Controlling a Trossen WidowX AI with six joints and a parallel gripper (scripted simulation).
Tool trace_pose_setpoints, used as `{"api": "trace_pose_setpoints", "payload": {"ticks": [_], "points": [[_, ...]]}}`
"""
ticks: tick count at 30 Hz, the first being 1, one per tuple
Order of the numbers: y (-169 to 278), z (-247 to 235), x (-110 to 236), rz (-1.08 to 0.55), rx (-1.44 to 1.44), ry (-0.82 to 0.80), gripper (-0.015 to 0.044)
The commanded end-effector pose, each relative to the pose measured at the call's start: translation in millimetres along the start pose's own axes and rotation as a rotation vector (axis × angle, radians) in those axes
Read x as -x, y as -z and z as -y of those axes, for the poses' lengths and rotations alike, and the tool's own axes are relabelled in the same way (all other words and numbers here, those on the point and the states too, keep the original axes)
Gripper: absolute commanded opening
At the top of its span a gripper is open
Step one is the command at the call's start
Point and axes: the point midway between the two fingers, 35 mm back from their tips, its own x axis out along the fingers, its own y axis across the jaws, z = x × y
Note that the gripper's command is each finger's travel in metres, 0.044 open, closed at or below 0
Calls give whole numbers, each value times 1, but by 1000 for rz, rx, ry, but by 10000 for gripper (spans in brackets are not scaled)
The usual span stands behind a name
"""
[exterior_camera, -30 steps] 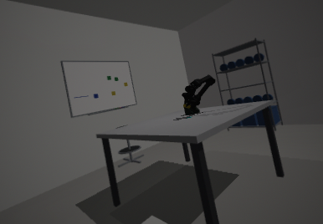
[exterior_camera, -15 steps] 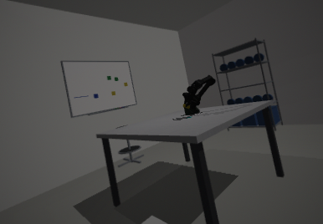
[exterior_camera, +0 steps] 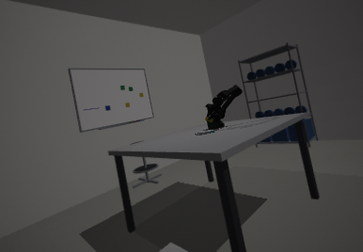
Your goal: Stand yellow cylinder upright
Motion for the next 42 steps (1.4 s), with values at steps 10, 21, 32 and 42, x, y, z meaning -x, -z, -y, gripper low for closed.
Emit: {"api": "trace_pose_setpoints", "payload": {"ticks": [10,21,32,42], "points": [[-1,1,1,82,-21,14,105],[-2,0,2,152,-40,16,105],[-4,-1,3,223,-63,13,105],[-5,-2,5,288,-85,4,105]]}}
